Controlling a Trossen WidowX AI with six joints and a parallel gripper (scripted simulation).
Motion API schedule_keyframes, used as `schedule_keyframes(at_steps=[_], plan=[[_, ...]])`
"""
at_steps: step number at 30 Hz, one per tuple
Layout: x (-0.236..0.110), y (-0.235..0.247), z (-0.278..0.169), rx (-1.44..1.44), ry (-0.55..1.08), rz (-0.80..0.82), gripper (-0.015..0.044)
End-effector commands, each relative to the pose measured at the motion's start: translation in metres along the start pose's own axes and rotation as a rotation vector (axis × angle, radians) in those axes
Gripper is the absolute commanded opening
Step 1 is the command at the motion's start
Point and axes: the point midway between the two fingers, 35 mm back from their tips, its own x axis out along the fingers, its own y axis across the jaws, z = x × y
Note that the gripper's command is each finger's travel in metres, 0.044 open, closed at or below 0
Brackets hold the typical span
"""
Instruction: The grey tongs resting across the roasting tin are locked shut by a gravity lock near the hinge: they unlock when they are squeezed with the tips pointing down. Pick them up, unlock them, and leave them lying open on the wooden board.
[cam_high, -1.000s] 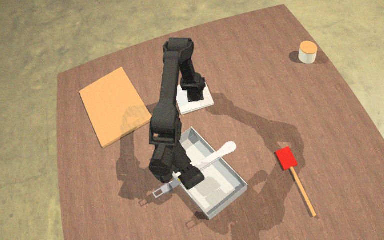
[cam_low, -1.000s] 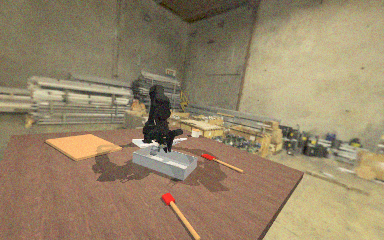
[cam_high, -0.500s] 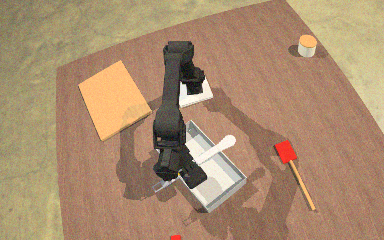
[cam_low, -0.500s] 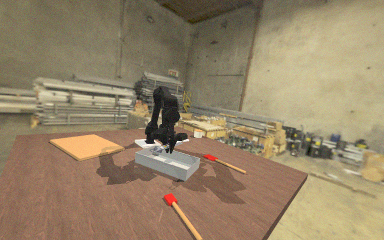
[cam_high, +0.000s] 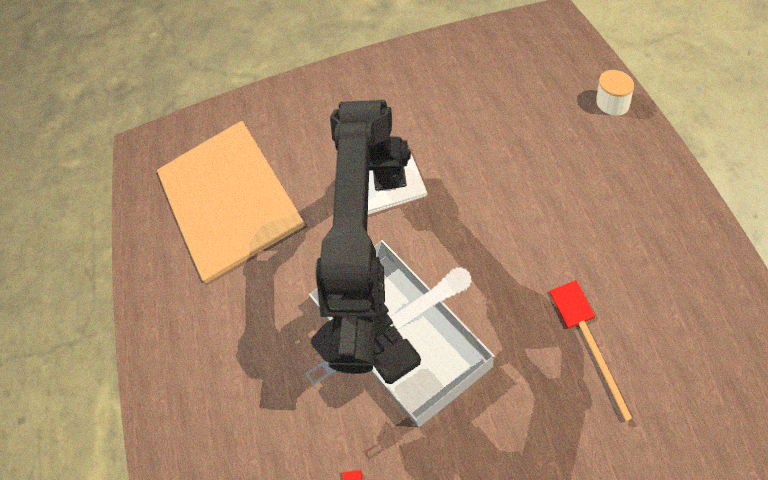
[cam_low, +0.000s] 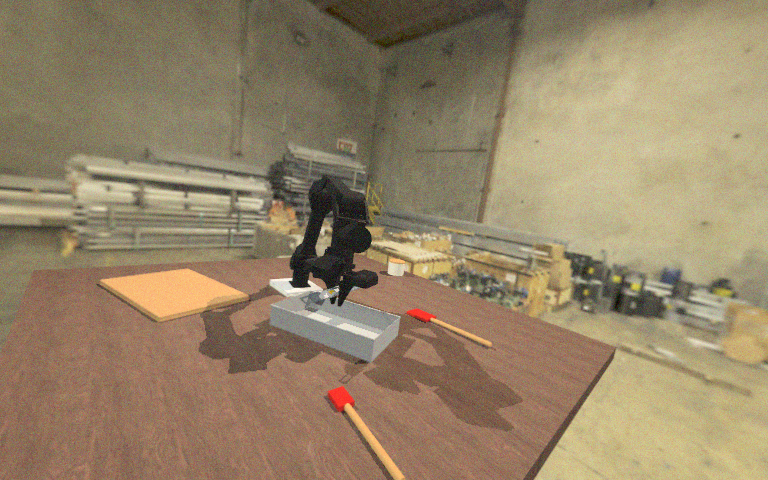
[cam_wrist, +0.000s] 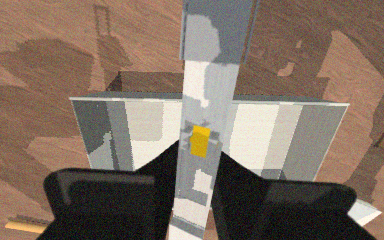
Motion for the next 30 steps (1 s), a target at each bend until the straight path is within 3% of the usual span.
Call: schedule_keyframes(at_steps=[1, 11, 30], plan=[[-0.004, 0.001, 0.002, 0.004, -0.013, 0.002, -0.0150], [-0.007, -0.020, 0.024, 0.077, -0.009, -0.005, -0.0150], [-0.035, -0.117, 0.103, 0.405, -0.029, -0.004, -0.0150]])
